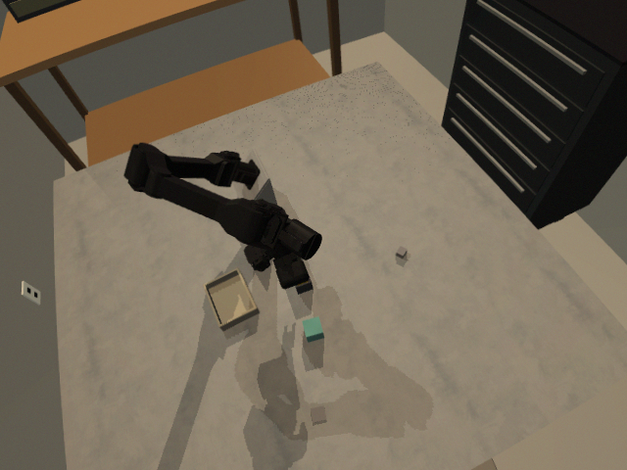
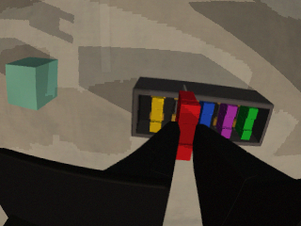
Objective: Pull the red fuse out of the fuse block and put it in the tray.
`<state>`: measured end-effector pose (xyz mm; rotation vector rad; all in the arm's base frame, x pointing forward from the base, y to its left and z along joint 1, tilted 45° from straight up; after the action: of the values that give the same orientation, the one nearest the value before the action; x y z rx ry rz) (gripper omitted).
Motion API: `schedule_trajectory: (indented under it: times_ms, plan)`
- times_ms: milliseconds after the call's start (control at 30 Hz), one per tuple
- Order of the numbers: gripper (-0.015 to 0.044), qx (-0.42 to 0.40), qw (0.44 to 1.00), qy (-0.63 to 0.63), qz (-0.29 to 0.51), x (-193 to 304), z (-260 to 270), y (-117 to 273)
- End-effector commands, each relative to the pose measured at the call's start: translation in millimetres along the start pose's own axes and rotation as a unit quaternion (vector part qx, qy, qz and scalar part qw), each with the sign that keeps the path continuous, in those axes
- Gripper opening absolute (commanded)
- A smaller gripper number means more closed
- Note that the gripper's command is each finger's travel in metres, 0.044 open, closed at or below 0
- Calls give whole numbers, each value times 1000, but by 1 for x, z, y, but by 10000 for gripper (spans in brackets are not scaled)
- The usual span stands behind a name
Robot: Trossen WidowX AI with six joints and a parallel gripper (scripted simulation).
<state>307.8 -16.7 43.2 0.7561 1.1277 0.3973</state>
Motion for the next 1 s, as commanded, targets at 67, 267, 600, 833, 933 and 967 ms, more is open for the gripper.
schedule_trajectory:
  times_ms: [67, 267, 600, 833, 933, 967]
  plan:
    - [0, 1, 1000, 0, 2, -40, 15, 1]
    - [0, 0, 1000, 0, 2, -80, 24, 1]
    - [0, -2, 1000, 0, -6, -149, 27, 1]
    - [0, -2, 1000, -1, -10, -166, 25, 2]
    - [0, -2, 1000, -1, -10, -166, 25, 1]
    - [0, -2, 1000, -1, -10, -166, 25, -1]
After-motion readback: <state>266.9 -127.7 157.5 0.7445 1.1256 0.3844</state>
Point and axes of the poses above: the point midway between the two fingers, 35 mm back from their tips, its own y axis back along the fingers, its own z axis across the jaws, x = y × z, the point moved 3 cm from there along y, back along the fingers, and after that the axes turned 13 degrees about -y, right-handed, at the moved point
